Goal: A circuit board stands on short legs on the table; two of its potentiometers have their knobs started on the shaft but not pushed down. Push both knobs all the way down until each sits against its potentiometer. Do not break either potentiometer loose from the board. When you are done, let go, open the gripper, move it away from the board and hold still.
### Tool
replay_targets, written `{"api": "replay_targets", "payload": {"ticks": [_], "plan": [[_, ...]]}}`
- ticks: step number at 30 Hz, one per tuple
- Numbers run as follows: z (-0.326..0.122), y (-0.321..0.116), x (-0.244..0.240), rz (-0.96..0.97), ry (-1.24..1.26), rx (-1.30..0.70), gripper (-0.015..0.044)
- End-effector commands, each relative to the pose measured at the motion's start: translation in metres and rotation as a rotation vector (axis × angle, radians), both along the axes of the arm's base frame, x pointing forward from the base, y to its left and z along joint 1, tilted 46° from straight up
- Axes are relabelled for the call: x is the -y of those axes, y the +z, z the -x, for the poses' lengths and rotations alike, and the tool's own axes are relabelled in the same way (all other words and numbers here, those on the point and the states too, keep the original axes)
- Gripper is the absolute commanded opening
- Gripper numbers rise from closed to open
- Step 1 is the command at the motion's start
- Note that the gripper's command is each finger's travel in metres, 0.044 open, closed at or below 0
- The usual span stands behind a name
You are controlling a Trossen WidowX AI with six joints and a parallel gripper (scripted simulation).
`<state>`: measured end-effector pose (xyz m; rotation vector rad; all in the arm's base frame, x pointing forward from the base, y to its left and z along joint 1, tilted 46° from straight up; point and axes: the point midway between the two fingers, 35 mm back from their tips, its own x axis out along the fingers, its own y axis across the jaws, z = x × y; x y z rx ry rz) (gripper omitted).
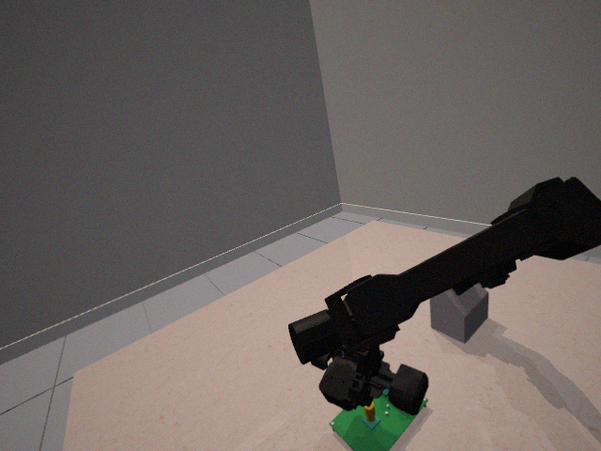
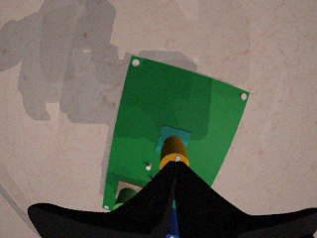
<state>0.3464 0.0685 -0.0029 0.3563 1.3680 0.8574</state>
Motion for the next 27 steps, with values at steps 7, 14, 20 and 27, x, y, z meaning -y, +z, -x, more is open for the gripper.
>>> {"api": "replay_targets", "payload": {"ticks": [7, 14, 20, 27], "plan": [[-0.001, -0.009, -0.013, -0.006, 0.031, 0.006, 0.0000], [-0.001, -0.010, -0.014, -0.006, 0.031, 0.006, 0.0000], [-0.001, -0.006, -0.010, -0.006, 0.031, 0.006, 0.0000], [-0.002, 0.002, -0.002, -0.005, 0.031, 0.006, 0.0000]]}}
